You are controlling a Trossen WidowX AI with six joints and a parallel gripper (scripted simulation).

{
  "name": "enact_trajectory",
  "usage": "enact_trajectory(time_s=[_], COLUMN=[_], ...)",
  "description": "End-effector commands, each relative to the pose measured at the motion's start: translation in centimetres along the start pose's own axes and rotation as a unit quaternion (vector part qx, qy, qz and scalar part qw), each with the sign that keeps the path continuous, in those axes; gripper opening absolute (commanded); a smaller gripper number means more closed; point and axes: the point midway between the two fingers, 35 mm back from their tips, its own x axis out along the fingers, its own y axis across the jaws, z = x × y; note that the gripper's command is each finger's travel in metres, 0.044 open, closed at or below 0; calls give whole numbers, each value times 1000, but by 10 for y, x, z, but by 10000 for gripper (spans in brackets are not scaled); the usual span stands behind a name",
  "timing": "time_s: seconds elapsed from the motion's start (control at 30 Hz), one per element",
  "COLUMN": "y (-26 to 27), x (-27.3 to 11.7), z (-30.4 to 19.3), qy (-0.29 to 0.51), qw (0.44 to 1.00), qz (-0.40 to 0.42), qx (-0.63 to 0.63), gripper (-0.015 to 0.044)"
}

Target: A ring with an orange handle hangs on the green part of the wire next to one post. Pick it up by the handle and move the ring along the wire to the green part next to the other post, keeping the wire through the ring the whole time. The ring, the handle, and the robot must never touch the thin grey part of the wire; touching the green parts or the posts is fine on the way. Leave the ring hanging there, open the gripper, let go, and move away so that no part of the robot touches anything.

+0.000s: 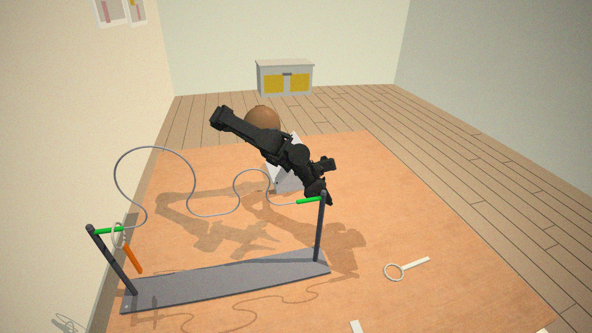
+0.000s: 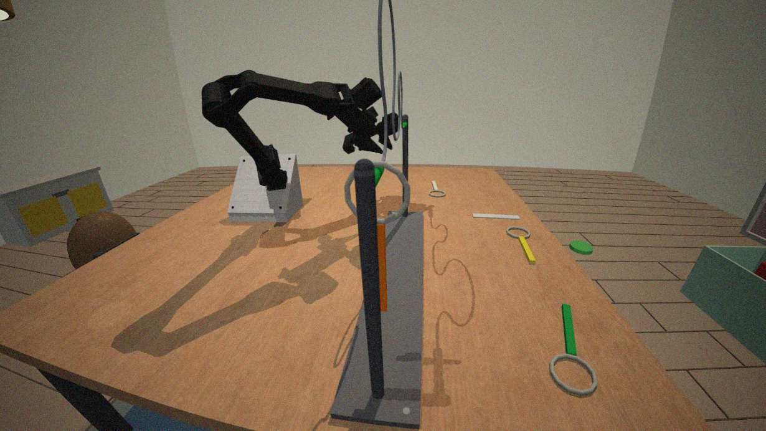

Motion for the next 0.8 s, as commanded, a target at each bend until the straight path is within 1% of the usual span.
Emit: enact_trajectory(time_s=[0.0, 0.13, 0.4, 0.6, 0.77], y=[8, 0, -43, -70, -99], x=[8, 11, 13, 13, 8], z=[-36, -58, -110, -140, -184], qy=[43, 54, 40, 6, -36], qw=[999, 998, 991, 977, 950], qz=[20, 19, -26, -64, -115], qx=[-6, 19, 127, 204, 289], gripper=[160, 160, 160, 160, 160])
